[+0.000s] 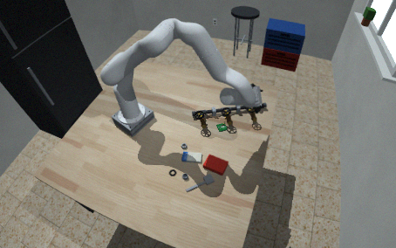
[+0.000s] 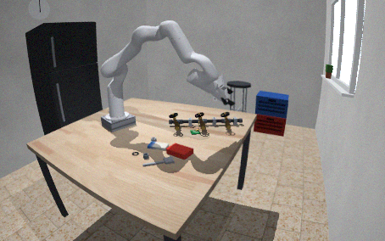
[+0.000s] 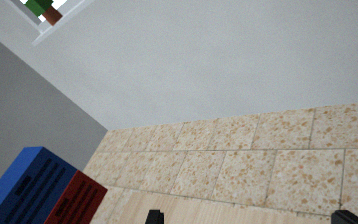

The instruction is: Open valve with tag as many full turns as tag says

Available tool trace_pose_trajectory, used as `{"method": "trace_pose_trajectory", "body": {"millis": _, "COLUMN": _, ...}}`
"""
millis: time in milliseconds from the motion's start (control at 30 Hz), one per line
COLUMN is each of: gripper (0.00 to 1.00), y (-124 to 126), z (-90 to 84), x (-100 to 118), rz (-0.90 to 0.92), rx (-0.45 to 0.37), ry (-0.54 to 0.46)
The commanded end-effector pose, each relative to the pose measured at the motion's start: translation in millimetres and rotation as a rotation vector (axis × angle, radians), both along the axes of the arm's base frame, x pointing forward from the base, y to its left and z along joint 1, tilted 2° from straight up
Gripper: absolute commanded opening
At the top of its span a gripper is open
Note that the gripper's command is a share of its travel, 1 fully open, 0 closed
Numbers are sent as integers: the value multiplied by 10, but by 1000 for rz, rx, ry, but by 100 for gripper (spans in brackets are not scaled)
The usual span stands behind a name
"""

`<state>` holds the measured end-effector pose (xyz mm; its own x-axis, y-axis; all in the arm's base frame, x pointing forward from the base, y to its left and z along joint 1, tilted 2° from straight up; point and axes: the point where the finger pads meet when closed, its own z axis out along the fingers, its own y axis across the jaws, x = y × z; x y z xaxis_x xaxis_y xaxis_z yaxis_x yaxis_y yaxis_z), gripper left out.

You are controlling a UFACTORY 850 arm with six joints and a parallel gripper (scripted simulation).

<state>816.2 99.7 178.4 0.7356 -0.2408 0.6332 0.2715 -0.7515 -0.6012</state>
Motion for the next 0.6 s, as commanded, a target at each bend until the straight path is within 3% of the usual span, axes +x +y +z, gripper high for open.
{"method": "trace_pose_trajectory", "body": {"millis": 0, "gripper": 100, "y": 120, "z": -35, "x": -204, "rz": 50, "rx": 4, "ry": 93}}
{"method": "trace_pose_trajectory", "body": {"millis": 533, "gripper": 100, "y": 261, "z": -180, "x": -690, "rz": 112, "rx": -36, "ry": 296}}
{"method": "trace_pose_trajectory", "body": {"millis": 567, "gripper": 100, "y": 271, "z": -209, "x": -792, "rz": 119, "rx": -50, "ry": 337}}
